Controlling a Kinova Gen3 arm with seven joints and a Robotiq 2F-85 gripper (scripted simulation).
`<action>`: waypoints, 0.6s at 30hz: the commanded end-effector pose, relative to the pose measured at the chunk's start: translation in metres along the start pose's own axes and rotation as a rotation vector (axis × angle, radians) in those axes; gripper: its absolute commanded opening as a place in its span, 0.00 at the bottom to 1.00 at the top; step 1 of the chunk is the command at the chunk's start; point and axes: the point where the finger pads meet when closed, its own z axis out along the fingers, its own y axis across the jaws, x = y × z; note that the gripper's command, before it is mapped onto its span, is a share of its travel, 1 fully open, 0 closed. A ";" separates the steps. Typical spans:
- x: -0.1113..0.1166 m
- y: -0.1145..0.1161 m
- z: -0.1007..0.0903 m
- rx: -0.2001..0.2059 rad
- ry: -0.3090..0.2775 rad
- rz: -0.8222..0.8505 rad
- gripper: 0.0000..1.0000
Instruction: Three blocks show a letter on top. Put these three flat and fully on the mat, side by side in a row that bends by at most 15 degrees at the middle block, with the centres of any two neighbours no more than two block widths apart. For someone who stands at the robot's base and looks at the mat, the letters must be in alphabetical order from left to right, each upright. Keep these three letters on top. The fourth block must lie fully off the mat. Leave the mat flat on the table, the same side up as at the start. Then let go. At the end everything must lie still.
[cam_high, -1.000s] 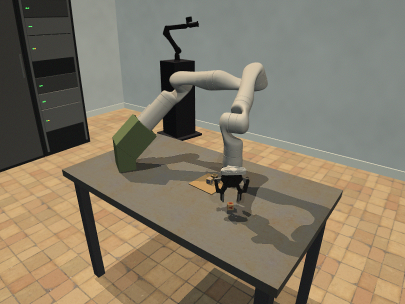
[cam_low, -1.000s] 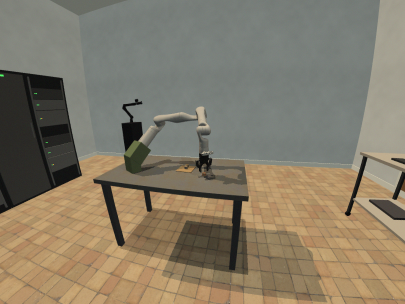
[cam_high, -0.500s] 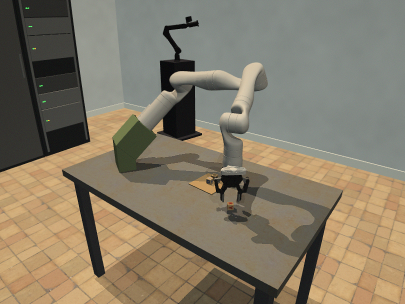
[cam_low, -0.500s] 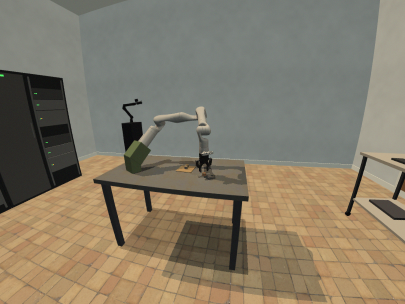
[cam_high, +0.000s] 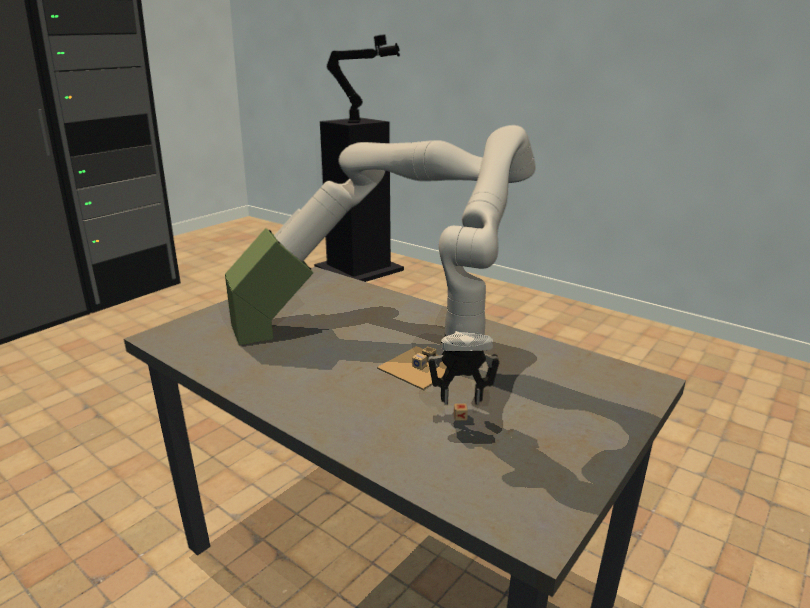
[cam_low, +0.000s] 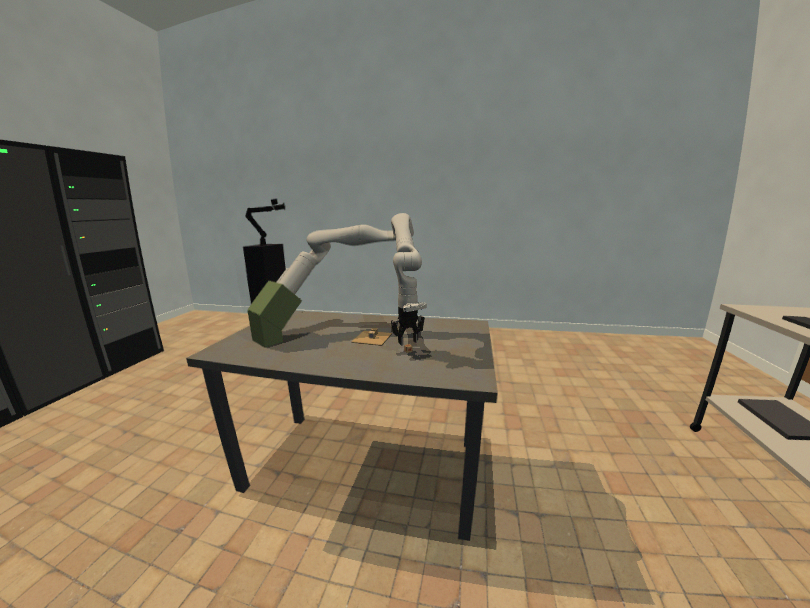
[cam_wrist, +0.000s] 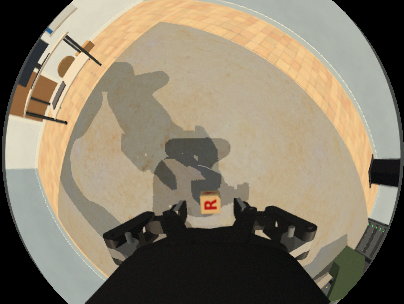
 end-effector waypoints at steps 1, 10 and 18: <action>0.000 0.000 0.002 0.000 0.001 0.000 0.62; 0.000 0.000 0.018 0.000 0.001 0.000 0.62; 0.000 0.000 0.027 0.000 0.001 0.000 0.62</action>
